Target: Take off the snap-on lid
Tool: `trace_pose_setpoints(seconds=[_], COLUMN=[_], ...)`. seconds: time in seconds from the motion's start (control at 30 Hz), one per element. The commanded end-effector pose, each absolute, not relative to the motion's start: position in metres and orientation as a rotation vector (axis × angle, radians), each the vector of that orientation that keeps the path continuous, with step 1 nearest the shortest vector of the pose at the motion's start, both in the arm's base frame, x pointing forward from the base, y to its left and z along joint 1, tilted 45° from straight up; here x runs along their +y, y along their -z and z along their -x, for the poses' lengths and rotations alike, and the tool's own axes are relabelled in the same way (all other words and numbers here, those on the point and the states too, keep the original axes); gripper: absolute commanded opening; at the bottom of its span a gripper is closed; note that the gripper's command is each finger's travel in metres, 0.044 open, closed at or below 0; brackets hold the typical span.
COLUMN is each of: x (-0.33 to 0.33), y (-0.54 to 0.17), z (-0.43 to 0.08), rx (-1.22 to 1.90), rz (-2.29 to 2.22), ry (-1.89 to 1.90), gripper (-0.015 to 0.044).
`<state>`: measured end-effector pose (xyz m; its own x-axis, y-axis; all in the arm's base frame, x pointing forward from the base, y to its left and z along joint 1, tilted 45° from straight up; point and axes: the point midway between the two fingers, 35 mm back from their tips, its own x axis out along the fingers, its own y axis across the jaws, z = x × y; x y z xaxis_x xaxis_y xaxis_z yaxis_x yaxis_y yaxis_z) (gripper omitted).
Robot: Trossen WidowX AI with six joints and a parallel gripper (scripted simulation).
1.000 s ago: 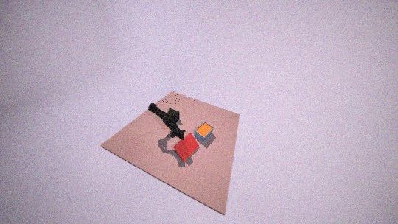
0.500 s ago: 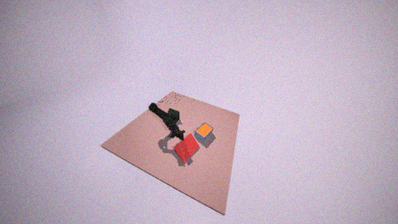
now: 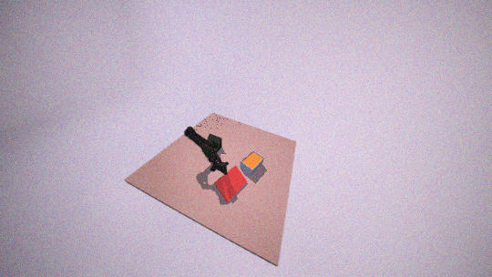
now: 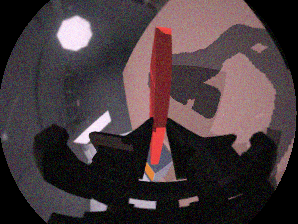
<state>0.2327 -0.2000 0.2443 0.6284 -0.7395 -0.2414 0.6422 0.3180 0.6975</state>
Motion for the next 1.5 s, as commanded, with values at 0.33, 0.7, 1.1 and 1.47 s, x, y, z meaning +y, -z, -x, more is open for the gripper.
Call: trace_pose_setpoints(seconds=[0.33, 0.7, 1.1, 1.47], x=[-0.213, -0.219, -0.226, -0.224], y=[-0.224, -0.218, -0.211, -0.223], z=[-0.229, -0.228, -0.227, -0.229], rx=[-0.104, -0.104, -0.104, -0.104], rz=[-0.852, -0.852, -0.851, -0.851], ry=[0.945, 0.945, 0.945, 0.945], gripper=[0.0, 0.0, 0.0, 0.0157])
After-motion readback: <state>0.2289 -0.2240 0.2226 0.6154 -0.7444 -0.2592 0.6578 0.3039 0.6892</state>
